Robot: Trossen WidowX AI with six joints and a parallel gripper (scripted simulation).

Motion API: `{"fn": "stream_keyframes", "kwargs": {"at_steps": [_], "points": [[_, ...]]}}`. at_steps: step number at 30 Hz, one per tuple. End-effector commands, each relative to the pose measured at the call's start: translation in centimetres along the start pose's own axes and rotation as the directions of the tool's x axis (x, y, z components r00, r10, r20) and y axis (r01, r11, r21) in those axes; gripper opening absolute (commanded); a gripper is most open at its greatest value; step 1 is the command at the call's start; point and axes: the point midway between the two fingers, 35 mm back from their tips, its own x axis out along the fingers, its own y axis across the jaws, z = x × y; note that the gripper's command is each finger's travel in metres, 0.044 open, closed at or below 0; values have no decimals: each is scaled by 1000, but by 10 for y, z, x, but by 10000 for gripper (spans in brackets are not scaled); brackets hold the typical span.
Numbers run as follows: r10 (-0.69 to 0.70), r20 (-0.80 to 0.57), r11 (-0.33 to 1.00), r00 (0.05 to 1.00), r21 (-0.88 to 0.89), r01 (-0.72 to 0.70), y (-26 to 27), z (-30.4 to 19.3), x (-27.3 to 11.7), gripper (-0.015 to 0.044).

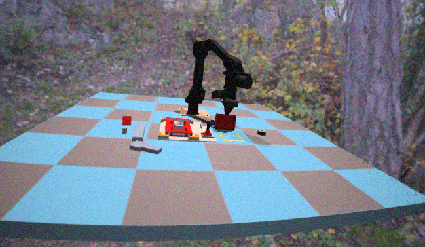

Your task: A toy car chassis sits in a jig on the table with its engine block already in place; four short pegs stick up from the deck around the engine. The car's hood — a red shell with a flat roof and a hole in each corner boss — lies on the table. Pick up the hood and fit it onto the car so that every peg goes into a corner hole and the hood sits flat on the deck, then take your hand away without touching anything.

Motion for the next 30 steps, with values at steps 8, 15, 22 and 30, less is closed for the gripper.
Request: {"fn": "stream_keyframes", "kwargs": {"at_steps": [8,15,22,30], "points": [[1,-4,1000,1000,-6,-1,9,-2,-1,0],[2,-4,1000,1000,-6,-2,14,-2,-1,0],[2,-4,1000,1000,-6,-2,19,-3,-2,0],[3,-4,1000,1000,-6,-3,25,-3,-2,0]]}}
